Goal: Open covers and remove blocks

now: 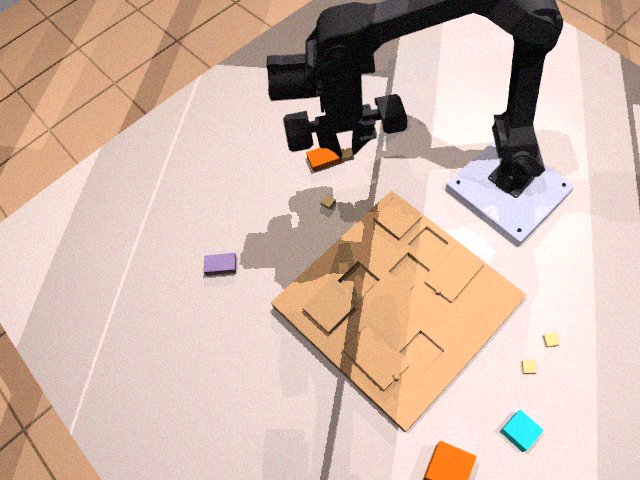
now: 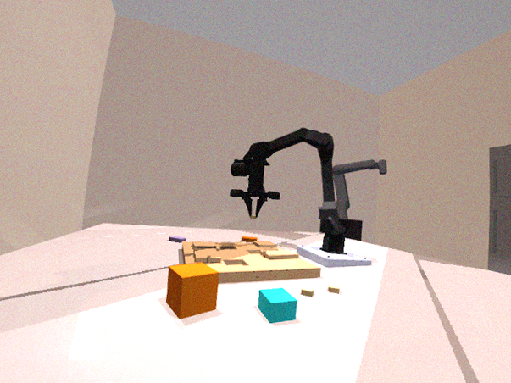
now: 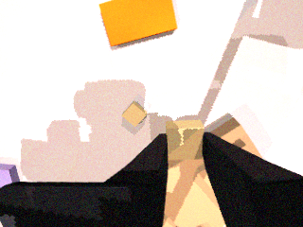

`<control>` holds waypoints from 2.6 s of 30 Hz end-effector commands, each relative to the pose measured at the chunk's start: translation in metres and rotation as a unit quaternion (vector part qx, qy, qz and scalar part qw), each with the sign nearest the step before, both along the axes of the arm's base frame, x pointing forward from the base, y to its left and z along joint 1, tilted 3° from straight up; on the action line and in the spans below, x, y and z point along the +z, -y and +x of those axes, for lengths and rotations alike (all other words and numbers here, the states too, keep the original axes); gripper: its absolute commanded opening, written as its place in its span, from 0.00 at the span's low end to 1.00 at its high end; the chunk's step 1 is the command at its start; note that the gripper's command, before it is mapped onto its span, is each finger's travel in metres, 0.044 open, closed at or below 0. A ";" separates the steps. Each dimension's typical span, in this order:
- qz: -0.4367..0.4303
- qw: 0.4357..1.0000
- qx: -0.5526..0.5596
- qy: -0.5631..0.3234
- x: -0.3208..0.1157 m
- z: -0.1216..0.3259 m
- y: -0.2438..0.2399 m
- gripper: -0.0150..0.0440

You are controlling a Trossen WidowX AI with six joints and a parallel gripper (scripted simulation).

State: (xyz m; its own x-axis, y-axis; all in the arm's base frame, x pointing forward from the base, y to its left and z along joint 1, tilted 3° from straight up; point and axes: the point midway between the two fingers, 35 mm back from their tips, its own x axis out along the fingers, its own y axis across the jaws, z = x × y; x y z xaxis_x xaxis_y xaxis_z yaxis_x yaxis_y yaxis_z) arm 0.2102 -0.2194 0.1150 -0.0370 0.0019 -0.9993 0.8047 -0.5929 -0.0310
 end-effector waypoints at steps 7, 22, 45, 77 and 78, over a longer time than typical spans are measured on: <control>-0.004 1.000 0.001 0.001 -0.004 -0.012 0.008 0.39; -0.005 1.000 0.001 0.001 -0.028 -0.011 0.010 0.39; -0.005 1.000 0.001 0.001 -0.066 -0.012 0.011 0.39; -0.005 1.000 -0.001 0.003 -0.102 -0.016 0.007 0.57; -0.005 1.000 -0.001 0.003 -0.102 -0.016 0.007 0.61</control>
State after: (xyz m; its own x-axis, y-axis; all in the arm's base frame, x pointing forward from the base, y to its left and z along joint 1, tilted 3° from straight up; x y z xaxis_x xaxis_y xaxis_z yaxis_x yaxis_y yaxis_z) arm 0.1943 -0.2266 0.0123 -0.0309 -0.0068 -0.9995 0.8040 -0.5943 -0.0208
